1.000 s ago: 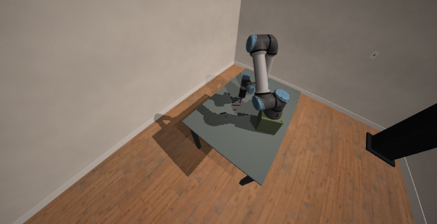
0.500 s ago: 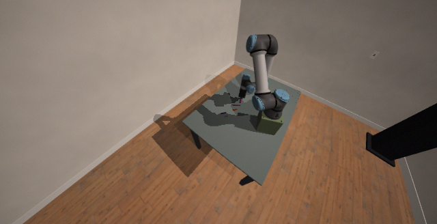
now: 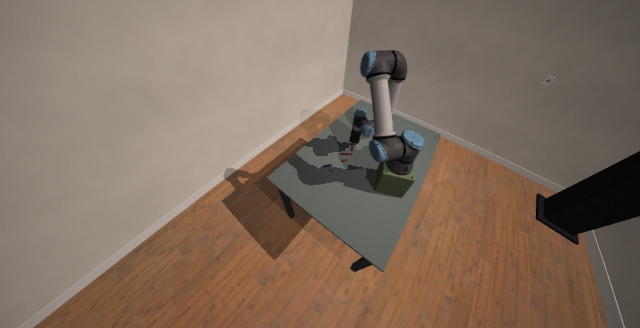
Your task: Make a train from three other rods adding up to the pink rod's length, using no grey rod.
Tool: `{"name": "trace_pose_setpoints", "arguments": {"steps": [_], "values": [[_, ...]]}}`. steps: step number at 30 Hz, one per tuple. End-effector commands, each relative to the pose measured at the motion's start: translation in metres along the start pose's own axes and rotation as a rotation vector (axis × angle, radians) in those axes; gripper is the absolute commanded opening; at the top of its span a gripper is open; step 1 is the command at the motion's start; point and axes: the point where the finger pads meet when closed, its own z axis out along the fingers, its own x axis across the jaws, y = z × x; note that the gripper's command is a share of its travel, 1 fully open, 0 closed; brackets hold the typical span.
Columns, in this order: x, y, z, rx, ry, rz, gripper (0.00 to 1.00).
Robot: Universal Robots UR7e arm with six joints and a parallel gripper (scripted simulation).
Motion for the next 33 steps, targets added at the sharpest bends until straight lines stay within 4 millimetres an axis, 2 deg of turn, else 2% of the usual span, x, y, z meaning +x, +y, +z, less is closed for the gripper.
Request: {"name": "trace_pose_setpoints", "arguments": {"steps": [1, 14, 24, 26, 33], "values": [[0.000, 0.000, 0.000, 0.001, -0.001, 0.000, 0.54], [0.000, 0.000, -0.008, 0.001, -0.001, 0.000, 0.54], [0.000, 0.000, -0.038, 0.001, -0.001, 0.000, 0.54], [0.000, 0.000, -0.038, 0.001, -0.001, 0.000, 0.54], [0.000, 0.000, -0.064, 0.001, -0.001, 0.000, 0.54]]}}
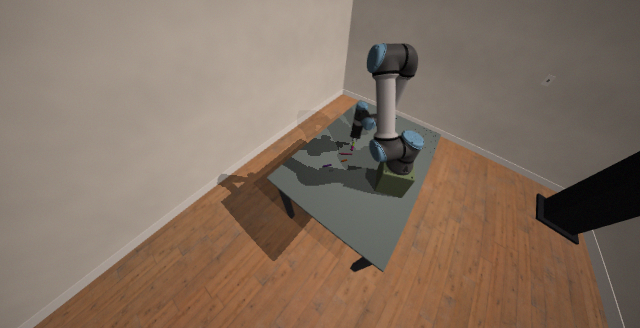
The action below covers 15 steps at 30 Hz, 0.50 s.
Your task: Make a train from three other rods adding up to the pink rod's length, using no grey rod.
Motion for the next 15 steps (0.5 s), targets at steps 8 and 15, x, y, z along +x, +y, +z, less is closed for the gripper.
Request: {"name": "trace_pose_setpoints", "arguments": {"steps": [8, 15], "values": [[0.000, 0.000, -0.034, 0.002, -0.001, 0.000, 0.54], [0.000, 0.000, -0.039, 0.002, -0.001, 0.000, 0.54]]}}
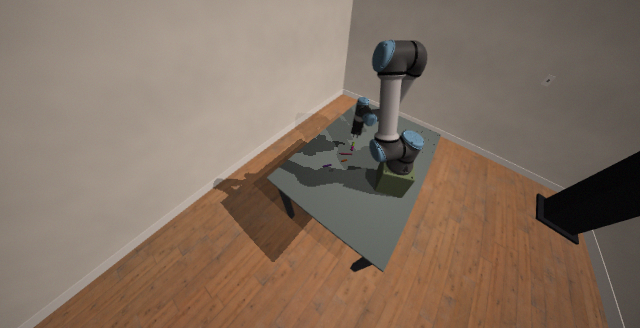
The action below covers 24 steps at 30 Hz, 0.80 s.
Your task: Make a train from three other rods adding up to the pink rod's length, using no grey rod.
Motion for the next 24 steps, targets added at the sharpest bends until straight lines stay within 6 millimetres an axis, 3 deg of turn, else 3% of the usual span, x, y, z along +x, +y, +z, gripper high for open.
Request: {"name": "trace_pose_setpoints", "arguments": {"steps": [1, 4, 5, 24], "values": [[-0.0001, -0.0002, -0.0037, 0.001, 0.000, 0.000, 0.54], [-0.0001, -0.0002, -0.0039, 0.001, 0.000, 0.000, 0.54], [-0.0001, -0.0002, -0.0039, 0.001, 0.000, 0.000, 1.00], [-0.0001, -0.0002, -0.0039, 0.001, 0.000, 0.000, 1.00]]}}
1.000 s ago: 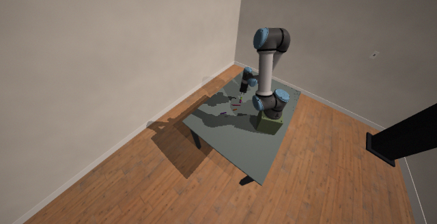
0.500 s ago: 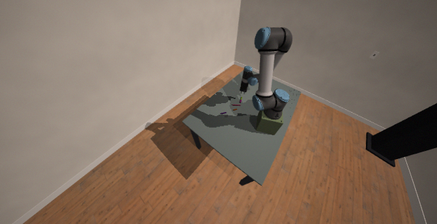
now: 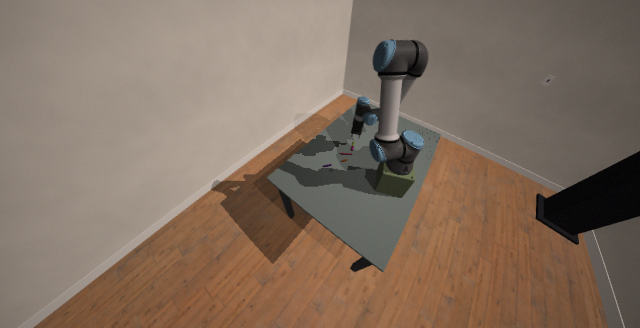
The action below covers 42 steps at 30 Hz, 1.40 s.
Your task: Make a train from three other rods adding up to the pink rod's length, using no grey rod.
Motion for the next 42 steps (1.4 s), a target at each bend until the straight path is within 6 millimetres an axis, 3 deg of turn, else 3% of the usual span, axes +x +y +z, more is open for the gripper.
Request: {"name": "trace_pose_setpoints", "arguments": {"steps": [1, 12, 22, 34, 42], "values": [[0.000, 0.000, 0.000, 0.001, -0.001, 0.000, 1.00], [0.000, 0.000, -0.009, 0.001, -0.001, 0.000, 1.00], [0.000, 0.000, -0.035, 0.001, -0.001, 0.000, 1.00], [0.000, 0.000, -0.081, 0.001, -0.001, 0.000, 1.00], [0.000, 0.000, -0.091, 0.001, -0.001, 0.000, 1.00]]}}
